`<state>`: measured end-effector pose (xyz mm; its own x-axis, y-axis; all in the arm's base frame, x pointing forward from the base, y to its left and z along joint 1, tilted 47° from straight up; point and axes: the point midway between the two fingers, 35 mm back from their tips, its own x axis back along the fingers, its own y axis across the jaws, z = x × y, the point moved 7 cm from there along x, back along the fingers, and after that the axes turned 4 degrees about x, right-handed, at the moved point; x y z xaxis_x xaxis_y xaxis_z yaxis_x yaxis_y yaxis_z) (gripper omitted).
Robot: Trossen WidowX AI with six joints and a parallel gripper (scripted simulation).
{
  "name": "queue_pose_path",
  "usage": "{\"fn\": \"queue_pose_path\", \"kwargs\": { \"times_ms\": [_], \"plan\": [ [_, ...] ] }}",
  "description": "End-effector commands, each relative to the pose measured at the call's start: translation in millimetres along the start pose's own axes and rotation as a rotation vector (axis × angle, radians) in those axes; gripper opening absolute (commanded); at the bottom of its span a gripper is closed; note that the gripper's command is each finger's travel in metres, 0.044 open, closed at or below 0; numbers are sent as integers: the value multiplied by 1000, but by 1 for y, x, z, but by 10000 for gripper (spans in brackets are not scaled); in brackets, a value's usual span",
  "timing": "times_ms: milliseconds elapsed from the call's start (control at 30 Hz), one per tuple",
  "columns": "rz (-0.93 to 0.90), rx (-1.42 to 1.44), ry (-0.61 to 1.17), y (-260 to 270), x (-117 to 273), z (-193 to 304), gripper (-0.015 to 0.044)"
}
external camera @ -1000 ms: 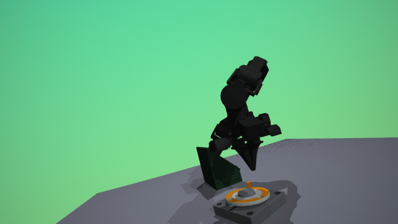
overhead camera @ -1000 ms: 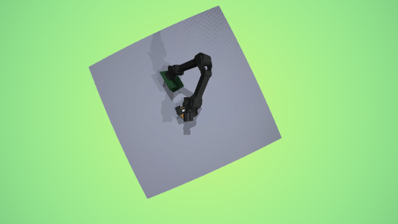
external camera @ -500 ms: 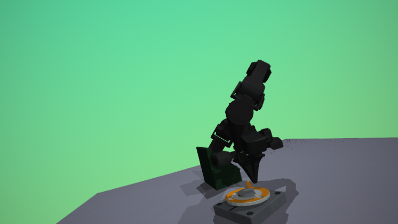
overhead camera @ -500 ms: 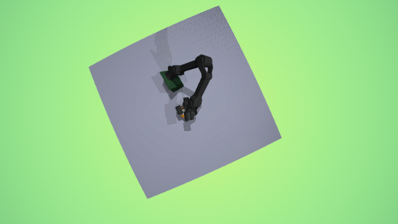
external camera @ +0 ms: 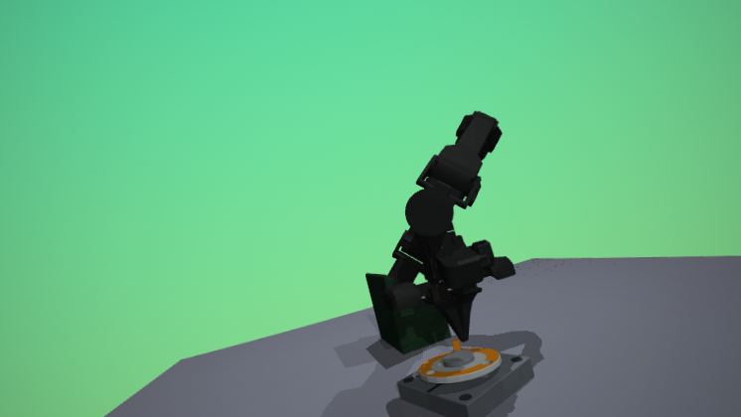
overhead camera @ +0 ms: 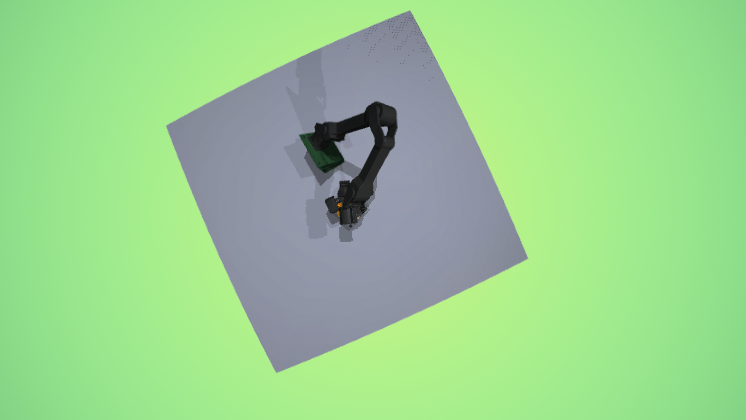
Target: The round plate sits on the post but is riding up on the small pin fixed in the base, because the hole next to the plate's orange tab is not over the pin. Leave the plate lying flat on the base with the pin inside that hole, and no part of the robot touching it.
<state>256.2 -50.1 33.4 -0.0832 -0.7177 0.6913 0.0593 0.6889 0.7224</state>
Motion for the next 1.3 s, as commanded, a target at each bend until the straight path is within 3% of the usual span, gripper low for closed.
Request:
{"fn": "queue_pose_path", "kwargs": {
  "times_ms": [0, 1267],
  "plan": [
    [-1, -9, 17, -5, -4, 6, 0],
    [0, -9, 17, -35, -3, 12, 0]
  ]
}}
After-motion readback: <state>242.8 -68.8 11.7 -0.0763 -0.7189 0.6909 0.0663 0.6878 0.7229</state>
